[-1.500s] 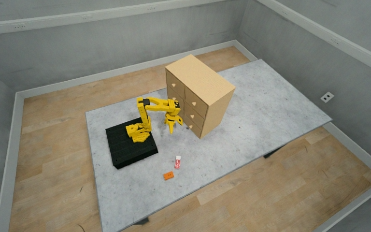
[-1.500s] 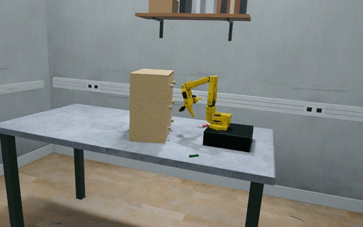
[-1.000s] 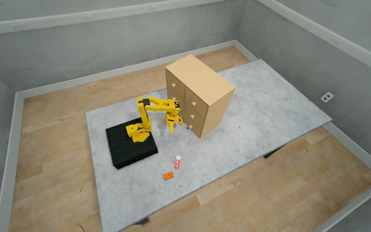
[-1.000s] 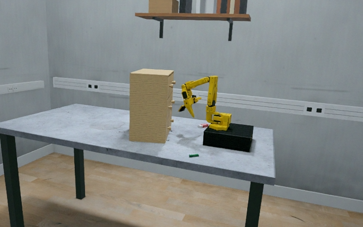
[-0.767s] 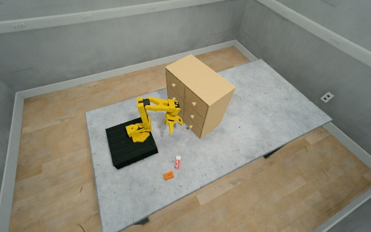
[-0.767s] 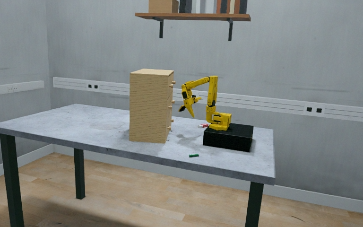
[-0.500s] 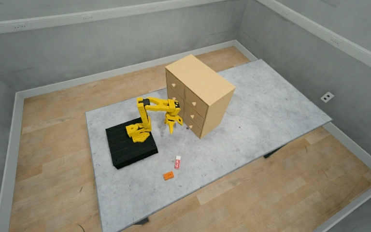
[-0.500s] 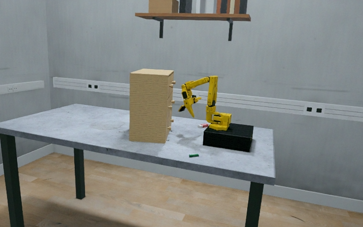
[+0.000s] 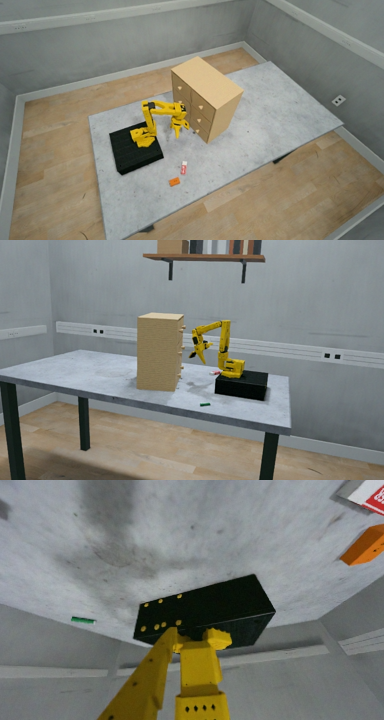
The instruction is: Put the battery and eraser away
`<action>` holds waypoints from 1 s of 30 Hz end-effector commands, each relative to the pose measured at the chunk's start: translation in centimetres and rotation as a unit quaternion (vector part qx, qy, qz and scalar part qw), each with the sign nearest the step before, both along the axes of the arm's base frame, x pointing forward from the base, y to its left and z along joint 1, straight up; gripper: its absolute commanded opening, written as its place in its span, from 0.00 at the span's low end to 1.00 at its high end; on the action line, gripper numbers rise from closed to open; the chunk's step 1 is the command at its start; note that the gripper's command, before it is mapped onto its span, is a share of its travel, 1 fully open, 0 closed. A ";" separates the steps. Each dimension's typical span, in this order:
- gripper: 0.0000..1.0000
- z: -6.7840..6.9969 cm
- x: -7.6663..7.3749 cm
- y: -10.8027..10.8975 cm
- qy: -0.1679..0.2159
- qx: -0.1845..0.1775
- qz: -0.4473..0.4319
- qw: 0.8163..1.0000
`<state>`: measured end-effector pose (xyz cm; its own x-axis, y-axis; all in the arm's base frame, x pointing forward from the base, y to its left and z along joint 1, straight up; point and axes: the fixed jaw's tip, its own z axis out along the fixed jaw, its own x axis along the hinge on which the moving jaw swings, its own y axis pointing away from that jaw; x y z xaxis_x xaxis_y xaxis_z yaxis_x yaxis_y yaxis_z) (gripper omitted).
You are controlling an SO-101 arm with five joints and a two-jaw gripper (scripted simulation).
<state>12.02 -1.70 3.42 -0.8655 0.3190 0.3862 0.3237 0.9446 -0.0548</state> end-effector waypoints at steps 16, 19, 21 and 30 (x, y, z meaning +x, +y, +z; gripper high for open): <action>0.50 1.0 0.9 0.9 -0.146 -0.016 0.069 0.987; 0.50 1.3 1.1 1.2 -0.189 -0.020 0.089 0.978; 0.50 1.5 1.3 1.4 -0.217 -0.022 0.103 0.971; 0.50 2.0 1.9 2.2 -0.314 -0.030 0.148 0.937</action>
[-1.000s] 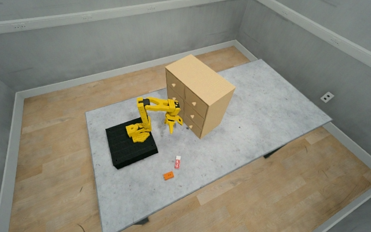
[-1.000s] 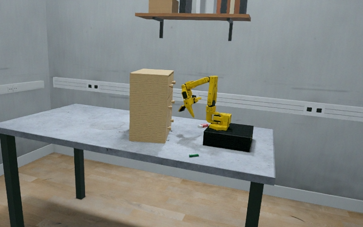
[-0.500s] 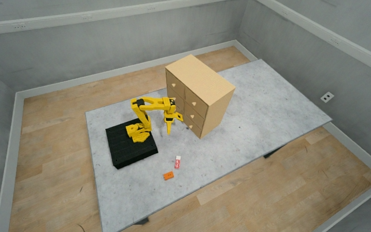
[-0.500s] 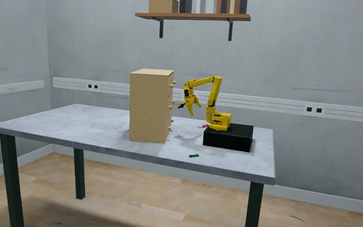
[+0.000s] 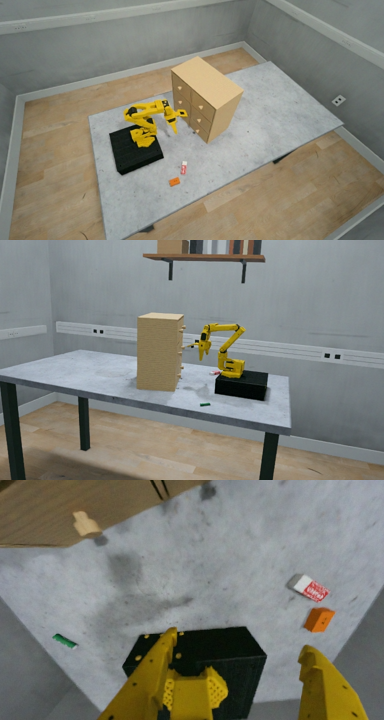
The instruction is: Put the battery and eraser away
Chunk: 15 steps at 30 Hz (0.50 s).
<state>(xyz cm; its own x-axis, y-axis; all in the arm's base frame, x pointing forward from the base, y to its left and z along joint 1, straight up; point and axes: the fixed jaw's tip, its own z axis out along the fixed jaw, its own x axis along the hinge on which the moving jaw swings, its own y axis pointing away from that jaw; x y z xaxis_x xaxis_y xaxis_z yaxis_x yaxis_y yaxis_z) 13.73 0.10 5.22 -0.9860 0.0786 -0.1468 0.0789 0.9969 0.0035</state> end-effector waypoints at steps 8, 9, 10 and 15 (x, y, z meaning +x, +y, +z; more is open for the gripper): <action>0.50 0.8 1.0 1.3 -0.163 -0.010 0.077 0.984; 0.50 0.8 1.0 1.3 -0.163 -0.010 0.077 0.984; 0.50 0.8 1.0 1.3 -0.163 -0.010 0.077 0.984; 0.50 0.9 1.2 1.5 -0.187 -0.011 0.088 0.978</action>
